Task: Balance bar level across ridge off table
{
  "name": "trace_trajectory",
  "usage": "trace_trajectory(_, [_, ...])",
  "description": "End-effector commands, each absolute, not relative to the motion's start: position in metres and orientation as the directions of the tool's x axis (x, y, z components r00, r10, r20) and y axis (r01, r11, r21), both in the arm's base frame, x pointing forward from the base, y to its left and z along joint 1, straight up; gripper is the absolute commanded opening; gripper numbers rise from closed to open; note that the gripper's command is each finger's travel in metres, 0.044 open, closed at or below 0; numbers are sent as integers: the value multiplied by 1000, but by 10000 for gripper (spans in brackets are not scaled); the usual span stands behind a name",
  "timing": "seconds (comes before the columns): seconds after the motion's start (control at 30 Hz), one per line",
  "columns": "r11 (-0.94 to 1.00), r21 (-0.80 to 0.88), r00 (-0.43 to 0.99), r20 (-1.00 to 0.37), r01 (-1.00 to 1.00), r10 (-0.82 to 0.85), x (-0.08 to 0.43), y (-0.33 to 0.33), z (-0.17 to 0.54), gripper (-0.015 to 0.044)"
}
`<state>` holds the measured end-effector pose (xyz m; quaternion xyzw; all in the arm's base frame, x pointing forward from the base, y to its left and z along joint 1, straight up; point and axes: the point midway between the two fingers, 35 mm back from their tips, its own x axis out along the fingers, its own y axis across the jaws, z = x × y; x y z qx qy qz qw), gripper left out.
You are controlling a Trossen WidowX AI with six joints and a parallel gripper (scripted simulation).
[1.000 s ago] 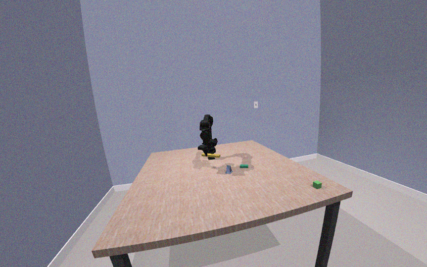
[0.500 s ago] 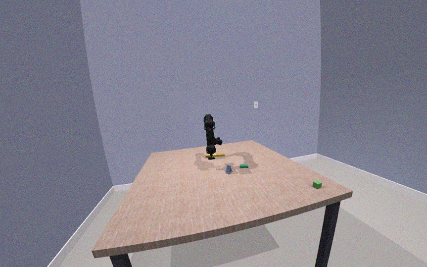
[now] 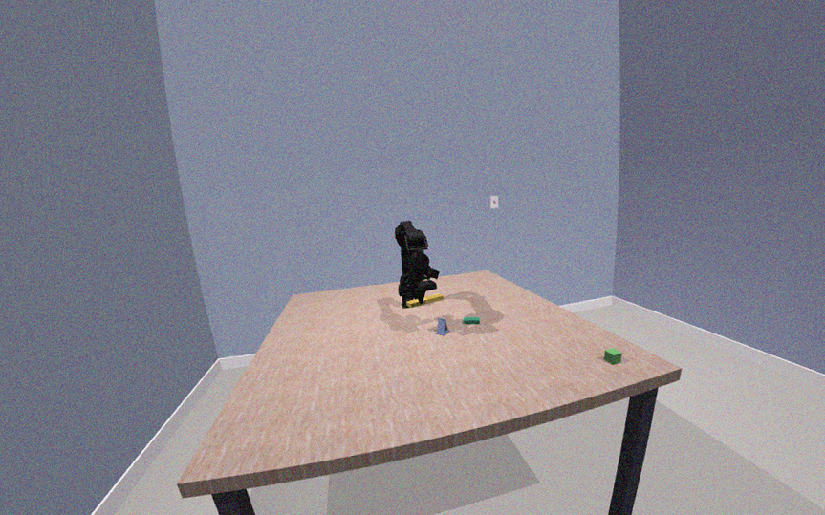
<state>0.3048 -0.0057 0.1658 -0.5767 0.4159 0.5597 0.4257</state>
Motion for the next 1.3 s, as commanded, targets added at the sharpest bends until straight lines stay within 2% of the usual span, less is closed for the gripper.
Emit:
trace_trajectory(0.0, [-418,-29,31,-1000,-908,1,319,7,167,0])
trace_trajectory(0.53, [-711,-28,35,-999,-702,5,363,47,164,0])
trace_trajectory(1.27, [-719,-28,36,-999,-694,5,370,51,140,0])
